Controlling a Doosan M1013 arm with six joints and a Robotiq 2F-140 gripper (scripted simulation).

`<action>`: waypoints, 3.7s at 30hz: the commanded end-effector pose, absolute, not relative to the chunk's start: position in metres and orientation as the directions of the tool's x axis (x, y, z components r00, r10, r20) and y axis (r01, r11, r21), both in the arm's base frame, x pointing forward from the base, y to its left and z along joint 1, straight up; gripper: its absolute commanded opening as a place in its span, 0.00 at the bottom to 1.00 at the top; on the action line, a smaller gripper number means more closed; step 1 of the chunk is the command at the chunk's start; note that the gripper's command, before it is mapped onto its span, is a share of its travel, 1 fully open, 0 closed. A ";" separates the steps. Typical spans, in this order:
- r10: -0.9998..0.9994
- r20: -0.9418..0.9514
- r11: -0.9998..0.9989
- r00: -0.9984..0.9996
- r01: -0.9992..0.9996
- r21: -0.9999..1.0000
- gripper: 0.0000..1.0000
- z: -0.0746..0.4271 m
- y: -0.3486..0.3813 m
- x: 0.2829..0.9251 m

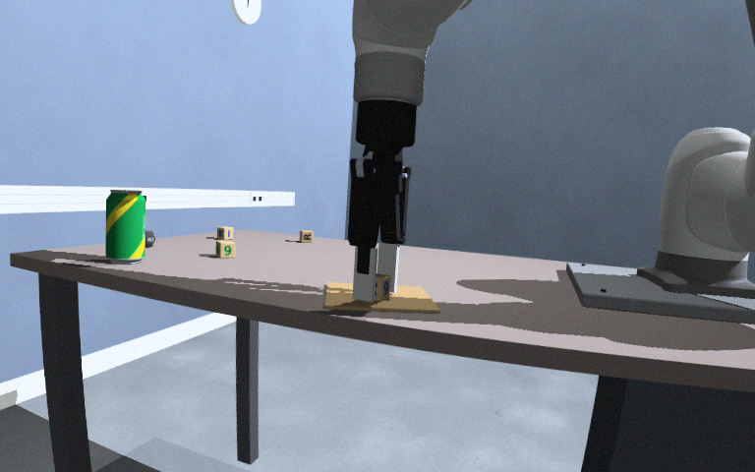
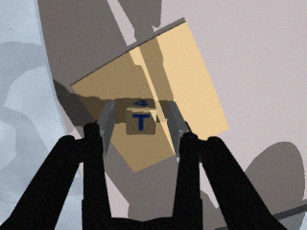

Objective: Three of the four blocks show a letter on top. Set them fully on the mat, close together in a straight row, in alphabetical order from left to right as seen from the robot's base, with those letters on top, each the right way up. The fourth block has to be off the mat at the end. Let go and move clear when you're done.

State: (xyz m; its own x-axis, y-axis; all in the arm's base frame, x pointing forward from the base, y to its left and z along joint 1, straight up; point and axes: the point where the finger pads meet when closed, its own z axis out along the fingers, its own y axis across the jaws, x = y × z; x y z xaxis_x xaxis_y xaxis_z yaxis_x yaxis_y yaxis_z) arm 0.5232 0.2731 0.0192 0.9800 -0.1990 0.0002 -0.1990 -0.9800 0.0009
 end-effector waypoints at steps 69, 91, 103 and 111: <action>-0.199 0.001 -0.980 0.980 -0.199 0.000 0.24 0.033 0.273 0.524; -0.199 0.001 -0.980 0.980 -0.199 0.000 0.24 0.119 0.273 0.524; 0.057 0.001 -0.998 0.998 0.057 0.000 0.24 0.120 0.267 0.523; 0.269 0.001 -0.963 0.963 0.269 0.000 0.24 0.120 0.261 0.523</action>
State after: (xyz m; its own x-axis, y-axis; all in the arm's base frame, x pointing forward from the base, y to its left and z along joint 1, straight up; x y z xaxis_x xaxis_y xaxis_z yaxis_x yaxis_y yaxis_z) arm 0.5228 0.2634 0.1189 0.9869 0.1614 0.0026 0.1614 -0.9868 0.0095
